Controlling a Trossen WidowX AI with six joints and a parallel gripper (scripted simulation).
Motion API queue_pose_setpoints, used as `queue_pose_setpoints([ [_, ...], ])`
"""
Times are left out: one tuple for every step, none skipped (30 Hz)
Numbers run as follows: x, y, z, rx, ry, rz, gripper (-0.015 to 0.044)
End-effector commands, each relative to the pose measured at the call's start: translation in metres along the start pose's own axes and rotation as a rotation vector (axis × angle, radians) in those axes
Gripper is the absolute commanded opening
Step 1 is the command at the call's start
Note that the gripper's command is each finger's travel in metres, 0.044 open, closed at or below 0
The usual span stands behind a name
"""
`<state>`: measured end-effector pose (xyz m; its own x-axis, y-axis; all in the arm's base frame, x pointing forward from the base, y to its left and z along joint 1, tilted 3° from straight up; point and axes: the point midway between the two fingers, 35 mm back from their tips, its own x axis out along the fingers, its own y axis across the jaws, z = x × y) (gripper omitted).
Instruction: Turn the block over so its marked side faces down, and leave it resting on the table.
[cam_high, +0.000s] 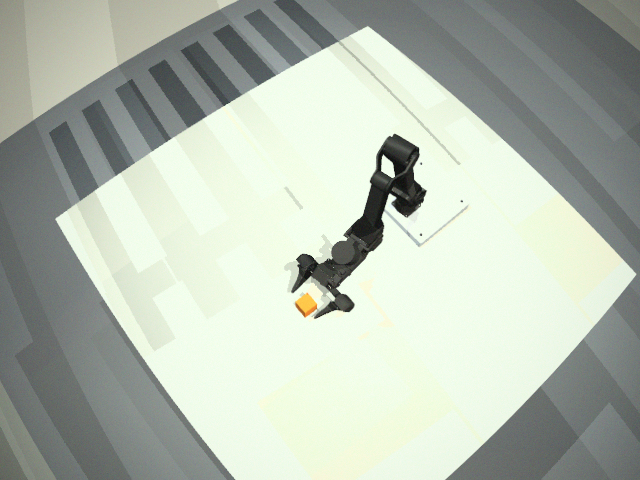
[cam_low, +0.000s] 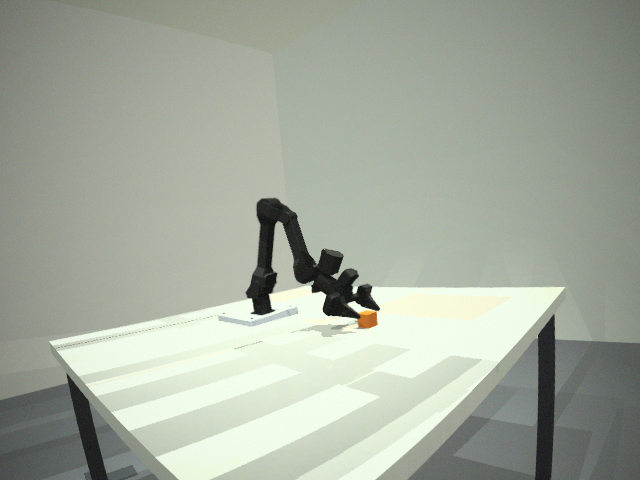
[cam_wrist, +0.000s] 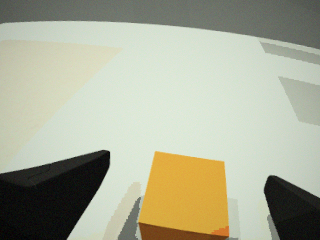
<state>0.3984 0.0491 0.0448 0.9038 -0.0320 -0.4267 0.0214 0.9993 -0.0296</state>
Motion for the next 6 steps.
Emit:
queue_pose_setpoints([
  [-0.0003, -0.0005, -0.0015, -0.005, 0.003, -0.003, 0.0440],
  [-0.0003, -0.0005, -0.0015, -0.005, 0.003, -0.003, 0.0440],
  [-0.0003, -0.0005, -0.0015, -0.005, 0.003, -0.003, 0.0440],
  [-0.0003, -0.0005, -0.0015, -0.005, 0.003, -0.003, 0.0440],
  [-0.0003, -0.0005, -0.0015, -0.005, 0.003, -0.003, 0.0440],
  [-0.0003, -0.0005, -0.0015, -0.005, 0.003, -0.003, 0.0440],
])
